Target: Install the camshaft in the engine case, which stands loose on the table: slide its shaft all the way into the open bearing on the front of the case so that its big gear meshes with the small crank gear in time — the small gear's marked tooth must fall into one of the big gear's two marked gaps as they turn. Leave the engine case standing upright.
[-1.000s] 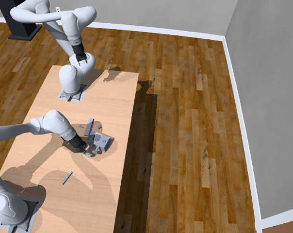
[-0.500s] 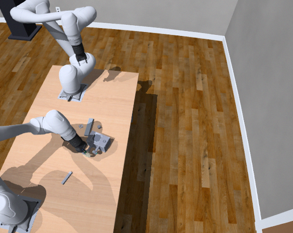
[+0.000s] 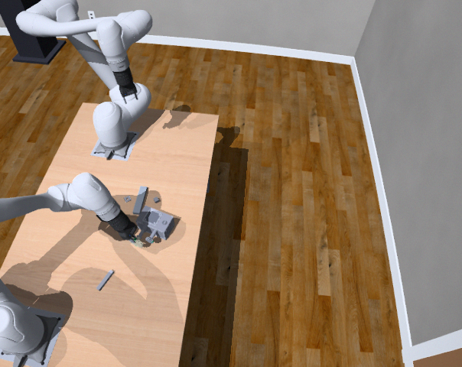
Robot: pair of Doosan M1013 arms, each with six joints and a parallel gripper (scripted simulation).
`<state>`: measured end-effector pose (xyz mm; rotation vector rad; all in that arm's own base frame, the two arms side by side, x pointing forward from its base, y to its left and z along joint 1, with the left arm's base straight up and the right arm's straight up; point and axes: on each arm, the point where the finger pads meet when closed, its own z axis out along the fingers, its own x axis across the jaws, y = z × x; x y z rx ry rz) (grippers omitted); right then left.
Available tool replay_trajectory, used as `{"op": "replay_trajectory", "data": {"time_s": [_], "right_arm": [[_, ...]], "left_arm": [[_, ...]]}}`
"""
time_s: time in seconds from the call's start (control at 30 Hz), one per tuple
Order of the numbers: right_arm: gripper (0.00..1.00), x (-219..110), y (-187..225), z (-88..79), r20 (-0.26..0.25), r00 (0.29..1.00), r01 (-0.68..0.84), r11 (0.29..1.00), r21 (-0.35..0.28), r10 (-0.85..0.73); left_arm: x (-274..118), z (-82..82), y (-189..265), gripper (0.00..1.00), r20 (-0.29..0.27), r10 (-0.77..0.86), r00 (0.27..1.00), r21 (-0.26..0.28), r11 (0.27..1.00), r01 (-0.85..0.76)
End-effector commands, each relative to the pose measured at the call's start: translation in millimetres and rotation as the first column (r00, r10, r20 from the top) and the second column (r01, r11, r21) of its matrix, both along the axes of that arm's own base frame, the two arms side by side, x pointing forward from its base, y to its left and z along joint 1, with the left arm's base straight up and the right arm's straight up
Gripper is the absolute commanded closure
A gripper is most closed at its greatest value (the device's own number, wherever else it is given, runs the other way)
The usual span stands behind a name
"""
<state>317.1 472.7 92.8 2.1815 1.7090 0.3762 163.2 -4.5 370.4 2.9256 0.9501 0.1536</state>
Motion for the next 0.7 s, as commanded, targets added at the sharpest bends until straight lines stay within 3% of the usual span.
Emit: {"op": "replay_trajectory", "data": {"time_s": [0.0,0.67], "right_arm": [[0.71,-1.7,5.9,1.1,-0.004,1.0,0.007,1.0,0.003,-0.007],[0.71,1.8,21.1,1.1,-0.004,1.0,0.006,1.0,0.005,-0.006]], "left_arm": [[0.3,0.4,0.0,0.0,0.001,0.0,1.0,0.0,1.0,0.0],[0.3,0.4,0.0,0.0,0.001,0.0,1.0,0.0,1.0,0.0]]}}
